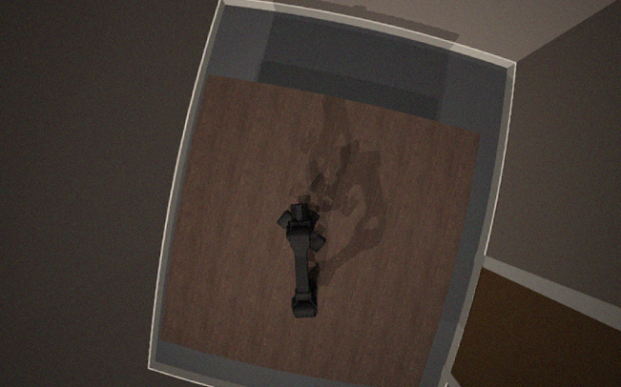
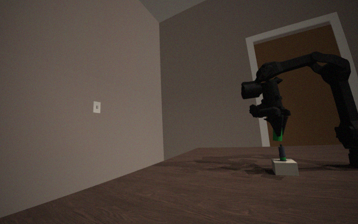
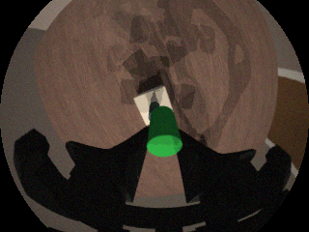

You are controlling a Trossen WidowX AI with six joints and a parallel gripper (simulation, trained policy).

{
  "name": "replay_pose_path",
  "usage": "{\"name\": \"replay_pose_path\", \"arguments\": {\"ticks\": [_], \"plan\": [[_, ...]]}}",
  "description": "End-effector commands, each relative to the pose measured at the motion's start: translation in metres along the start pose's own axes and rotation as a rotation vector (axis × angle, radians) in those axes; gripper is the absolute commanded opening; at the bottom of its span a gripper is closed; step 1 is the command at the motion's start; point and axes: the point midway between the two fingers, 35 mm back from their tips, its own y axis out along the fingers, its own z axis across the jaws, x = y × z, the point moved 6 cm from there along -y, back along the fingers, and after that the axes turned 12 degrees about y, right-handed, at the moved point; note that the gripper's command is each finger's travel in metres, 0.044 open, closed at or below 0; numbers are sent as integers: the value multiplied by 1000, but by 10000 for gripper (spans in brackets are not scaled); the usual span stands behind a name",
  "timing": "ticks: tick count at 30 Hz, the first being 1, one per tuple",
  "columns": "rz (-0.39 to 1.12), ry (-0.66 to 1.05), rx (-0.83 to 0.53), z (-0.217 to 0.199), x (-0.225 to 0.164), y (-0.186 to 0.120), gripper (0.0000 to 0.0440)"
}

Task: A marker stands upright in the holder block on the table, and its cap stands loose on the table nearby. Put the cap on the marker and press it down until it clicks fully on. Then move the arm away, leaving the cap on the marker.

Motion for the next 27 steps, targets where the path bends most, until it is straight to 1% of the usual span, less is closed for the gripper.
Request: {"name": "replay_pose_path", "arguments": {"ticks": [1,5,17,27], "plan": [[4,-1,1,7,-5,-3,0],[7,-2,-7,11,-8,-3,0],[30,-4,-45,13,-8,12,0],[53,-13,-68,12,-7,31,0]]}}
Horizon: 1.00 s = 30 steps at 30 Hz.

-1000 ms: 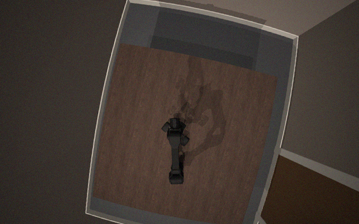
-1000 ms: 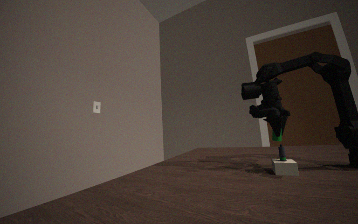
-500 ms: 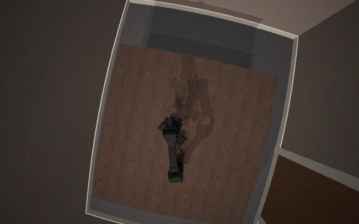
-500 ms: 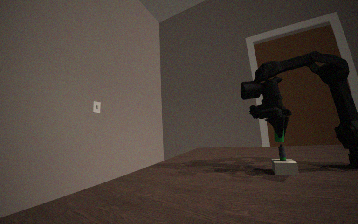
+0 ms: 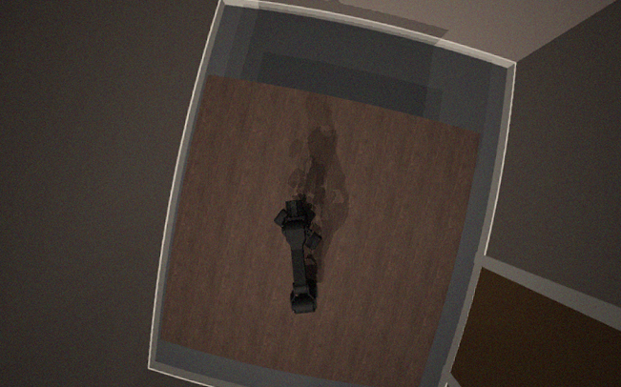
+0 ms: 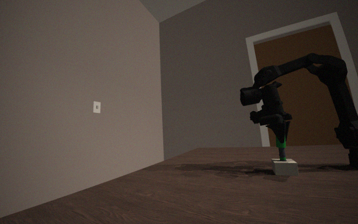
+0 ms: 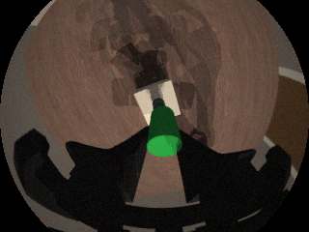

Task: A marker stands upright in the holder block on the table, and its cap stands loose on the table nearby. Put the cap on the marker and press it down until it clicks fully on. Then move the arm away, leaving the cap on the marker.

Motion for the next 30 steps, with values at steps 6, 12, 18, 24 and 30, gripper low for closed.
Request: {"name": "replay_pose_path", "arguments": {"ticks": [6,12,18,24,30], "plan": [[28,-26,-18,1,2,24,0],[31,-50,-20,2,4,39,2],[40,-69,-37,-1,4,50,37],[30,-93,-41,-2,5,55,47],[20,-109,-43,-2,7,59,58]]}}
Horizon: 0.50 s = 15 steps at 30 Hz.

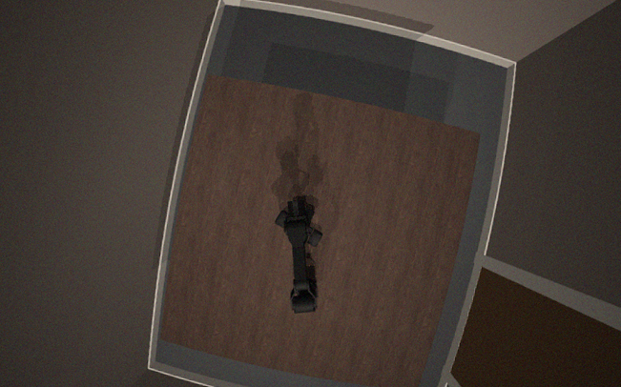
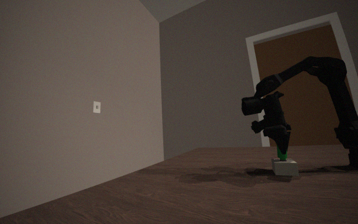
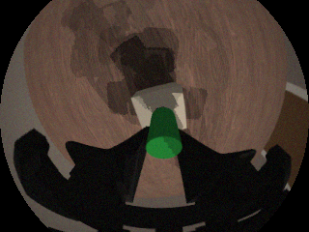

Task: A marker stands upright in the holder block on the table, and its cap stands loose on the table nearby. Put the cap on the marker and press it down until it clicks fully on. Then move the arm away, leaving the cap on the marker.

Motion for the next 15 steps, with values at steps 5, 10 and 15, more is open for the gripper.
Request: {"name": "replay_pose_path", "arguments": {"ticks": [5,10,15], "plan": [[6,-19,-51,-5,4,19,67],[-1,-31,-52,-5,5,21,76],[-7,-42,-52,-6,5,22,86]]}}
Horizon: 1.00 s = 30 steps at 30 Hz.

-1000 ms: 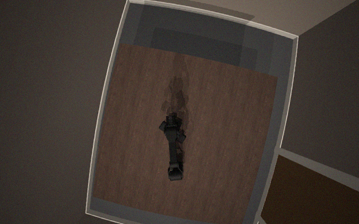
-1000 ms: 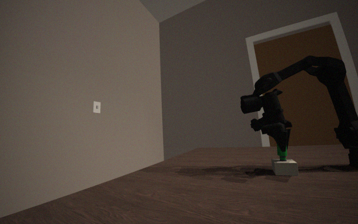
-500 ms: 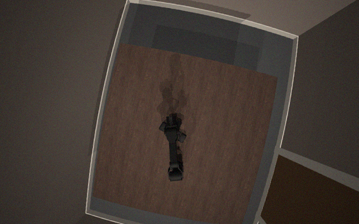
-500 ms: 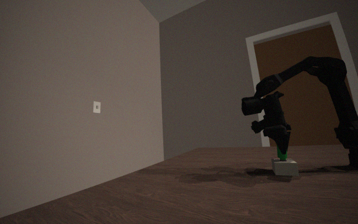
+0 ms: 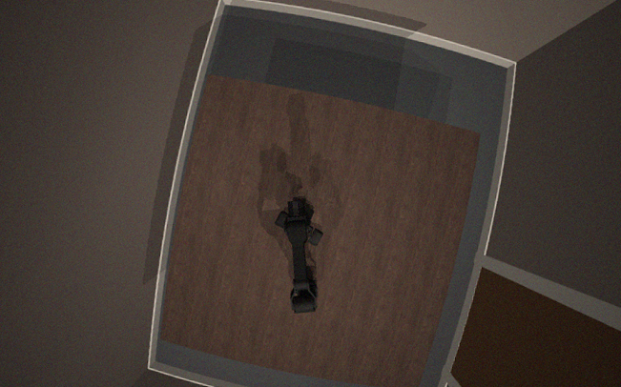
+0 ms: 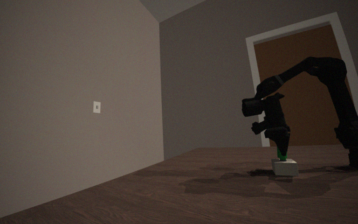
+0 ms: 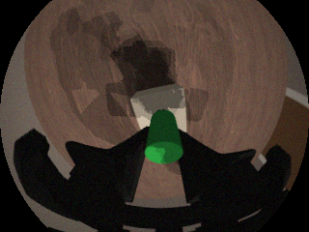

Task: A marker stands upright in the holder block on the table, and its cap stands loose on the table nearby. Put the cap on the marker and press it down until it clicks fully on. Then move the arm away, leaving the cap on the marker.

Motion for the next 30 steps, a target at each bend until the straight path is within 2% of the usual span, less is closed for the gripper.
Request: {"name": "replay_pose_path", "arguments": {"ticks": [1,30], "plan": [[2,-5,-51,-6,5,17,88],[-26,-61,-51,-8,8,20,145]]}}
